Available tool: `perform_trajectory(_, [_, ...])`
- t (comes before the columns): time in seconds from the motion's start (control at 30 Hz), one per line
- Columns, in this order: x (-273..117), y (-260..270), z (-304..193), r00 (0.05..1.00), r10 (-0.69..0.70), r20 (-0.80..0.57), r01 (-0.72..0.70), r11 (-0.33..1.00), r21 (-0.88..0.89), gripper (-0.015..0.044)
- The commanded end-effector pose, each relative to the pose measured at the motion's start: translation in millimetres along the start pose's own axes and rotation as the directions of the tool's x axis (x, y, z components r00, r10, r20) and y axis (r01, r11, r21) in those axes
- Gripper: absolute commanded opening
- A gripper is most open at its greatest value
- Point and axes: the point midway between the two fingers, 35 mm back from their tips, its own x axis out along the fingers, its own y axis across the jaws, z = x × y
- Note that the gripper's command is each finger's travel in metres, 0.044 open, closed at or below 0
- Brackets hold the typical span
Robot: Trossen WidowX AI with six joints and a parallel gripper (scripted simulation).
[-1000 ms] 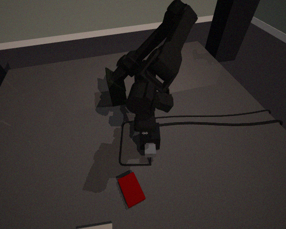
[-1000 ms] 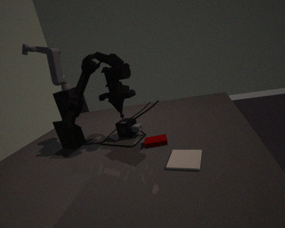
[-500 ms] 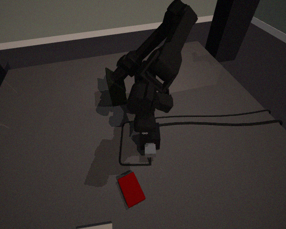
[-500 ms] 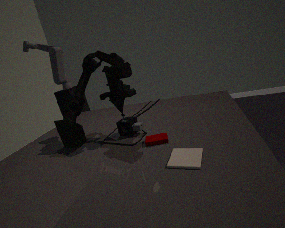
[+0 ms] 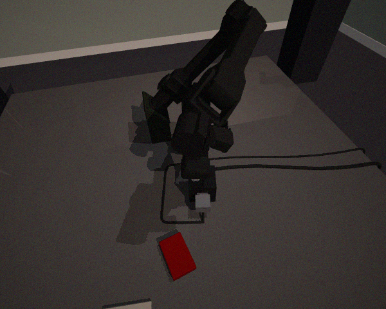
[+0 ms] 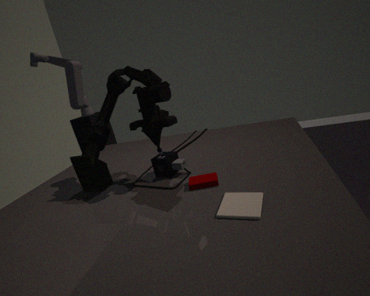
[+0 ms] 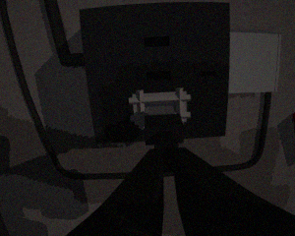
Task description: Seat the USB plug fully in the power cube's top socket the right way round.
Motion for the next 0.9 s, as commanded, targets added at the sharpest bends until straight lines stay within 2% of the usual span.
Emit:
perform_trajectory(0.0, [0.6, -0.1, -0.7, 1.0, -0.001, -0.005, 0.001, 1.0, 0.001, 0.0])
perform_trajectory(0.87, [3.7, -0.2, -2.2, 1.0, -0.002, -0.017, 0.002, 1.0, -0.009, 0.0])
